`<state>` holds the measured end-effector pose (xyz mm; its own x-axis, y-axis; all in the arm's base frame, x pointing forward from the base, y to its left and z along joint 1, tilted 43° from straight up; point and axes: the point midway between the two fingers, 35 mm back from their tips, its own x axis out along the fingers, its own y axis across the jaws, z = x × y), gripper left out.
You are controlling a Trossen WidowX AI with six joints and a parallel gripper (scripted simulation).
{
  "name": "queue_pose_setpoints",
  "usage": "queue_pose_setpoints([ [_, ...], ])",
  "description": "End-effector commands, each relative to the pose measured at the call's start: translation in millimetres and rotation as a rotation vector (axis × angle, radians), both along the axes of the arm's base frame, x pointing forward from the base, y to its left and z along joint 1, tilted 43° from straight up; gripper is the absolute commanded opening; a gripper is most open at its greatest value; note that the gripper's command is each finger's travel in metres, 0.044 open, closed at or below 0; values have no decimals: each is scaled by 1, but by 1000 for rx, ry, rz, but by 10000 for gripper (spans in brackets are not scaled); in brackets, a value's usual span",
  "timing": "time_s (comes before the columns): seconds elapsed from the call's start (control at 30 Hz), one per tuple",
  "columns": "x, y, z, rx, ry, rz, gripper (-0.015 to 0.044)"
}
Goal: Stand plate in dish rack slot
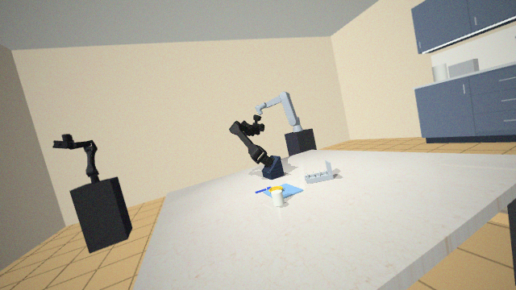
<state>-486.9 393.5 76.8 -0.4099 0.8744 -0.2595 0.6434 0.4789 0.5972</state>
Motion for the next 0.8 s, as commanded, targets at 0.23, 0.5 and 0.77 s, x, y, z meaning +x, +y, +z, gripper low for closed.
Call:
queue_pose_setpoints([
  [0.23, 73, 61, -2, 8, -190, -116, 400],
  [0.5, 177, 120, -3, -27, -431, -247, 400],
  [0.77, 293, 154, -5, -114, -670, -358, 400],
])
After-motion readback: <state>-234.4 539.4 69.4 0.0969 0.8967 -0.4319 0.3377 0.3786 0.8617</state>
